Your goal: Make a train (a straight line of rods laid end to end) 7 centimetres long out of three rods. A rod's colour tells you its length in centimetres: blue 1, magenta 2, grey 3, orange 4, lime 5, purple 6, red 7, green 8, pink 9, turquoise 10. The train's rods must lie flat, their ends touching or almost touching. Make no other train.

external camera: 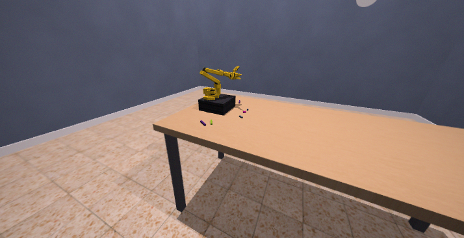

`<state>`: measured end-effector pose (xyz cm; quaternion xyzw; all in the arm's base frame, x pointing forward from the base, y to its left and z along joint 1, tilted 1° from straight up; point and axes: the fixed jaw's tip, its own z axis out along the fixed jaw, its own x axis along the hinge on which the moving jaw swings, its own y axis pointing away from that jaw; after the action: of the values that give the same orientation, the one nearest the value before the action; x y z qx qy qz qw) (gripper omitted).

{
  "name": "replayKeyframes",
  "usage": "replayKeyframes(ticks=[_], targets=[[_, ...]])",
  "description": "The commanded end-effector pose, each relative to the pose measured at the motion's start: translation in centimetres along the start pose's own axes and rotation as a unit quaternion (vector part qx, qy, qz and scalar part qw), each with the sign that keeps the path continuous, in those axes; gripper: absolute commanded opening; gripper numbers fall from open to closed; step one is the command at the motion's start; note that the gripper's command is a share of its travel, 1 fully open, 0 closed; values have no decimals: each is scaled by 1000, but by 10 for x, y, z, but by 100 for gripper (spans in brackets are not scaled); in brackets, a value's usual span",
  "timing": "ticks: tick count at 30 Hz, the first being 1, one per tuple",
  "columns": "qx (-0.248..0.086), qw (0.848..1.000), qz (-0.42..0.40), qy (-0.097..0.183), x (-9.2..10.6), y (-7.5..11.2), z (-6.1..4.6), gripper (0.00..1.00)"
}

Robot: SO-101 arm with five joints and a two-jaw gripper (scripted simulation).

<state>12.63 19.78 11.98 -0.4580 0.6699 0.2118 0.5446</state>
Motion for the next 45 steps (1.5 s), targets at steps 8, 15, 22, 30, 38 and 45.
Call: replayKeyframes(ticks=[8, 15, 22, 30, 38, 45], targets=[[17, 998, -42, 45, 5, -14, 3, 100], [19, 997, -54, 53, 7, -16, 2, 100], [23, 993, -79, 81, 11, -23, 3, 100], [23, 991, -94, 94, 14, -25, 2, 100], [21, 984, -122, 126, 20, -32, 1, 100], [19, 982, -133, 135, 22, -33, 0, 100]])
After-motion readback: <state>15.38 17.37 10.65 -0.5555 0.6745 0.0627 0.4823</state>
